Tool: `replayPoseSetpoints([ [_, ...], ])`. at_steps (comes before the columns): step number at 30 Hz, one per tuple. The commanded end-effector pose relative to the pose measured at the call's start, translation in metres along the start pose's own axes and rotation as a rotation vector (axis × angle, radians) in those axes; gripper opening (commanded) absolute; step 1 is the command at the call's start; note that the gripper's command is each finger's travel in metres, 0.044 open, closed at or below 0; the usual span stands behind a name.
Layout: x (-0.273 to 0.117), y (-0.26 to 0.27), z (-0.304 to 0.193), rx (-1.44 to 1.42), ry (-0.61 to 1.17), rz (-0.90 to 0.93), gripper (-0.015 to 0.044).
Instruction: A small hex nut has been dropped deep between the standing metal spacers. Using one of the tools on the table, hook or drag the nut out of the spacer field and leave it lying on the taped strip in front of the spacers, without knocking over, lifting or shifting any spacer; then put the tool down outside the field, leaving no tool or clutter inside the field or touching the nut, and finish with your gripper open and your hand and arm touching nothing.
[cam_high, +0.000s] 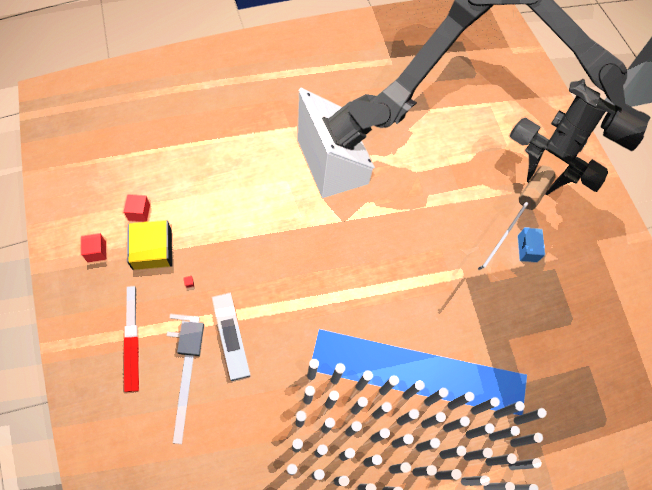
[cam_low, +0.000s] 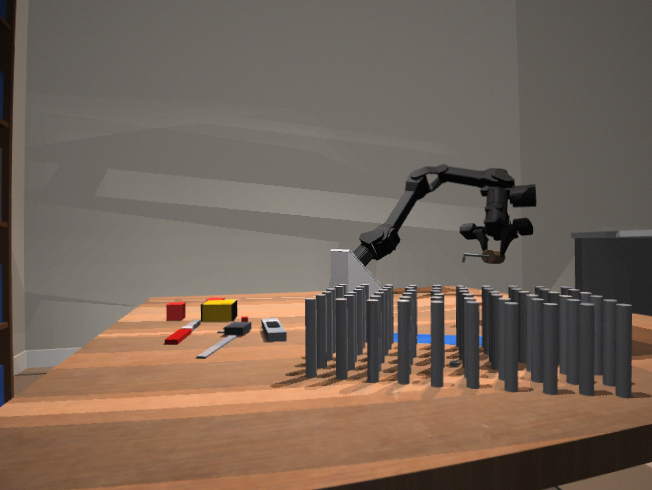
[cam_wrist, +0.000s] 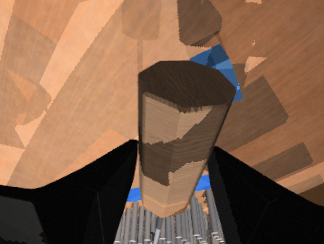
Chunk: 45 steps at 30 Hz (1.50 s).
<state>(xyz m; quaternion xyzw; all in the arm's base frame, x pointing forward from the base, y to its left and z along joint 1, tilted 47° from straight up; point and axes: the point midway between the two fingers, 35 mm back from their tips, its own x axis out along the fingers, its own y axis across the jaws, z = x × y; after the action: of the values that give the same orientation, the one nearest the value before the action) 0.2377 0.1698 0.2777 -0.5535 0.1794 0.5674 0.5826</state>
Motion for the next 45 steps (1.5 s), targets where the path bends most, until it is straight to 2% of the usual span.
replayPoseSetpoints([
  [1,0.011,-0.001,-0.021,-0.027,-0.01,0.01,0.0],
  [22,0.038,0.009,-0.111,-0.152,-0.095,-0.044,0.0],
  [45,0.044,0.047,-0.201,-0.29,-0.127,-0.258,0.0],
])
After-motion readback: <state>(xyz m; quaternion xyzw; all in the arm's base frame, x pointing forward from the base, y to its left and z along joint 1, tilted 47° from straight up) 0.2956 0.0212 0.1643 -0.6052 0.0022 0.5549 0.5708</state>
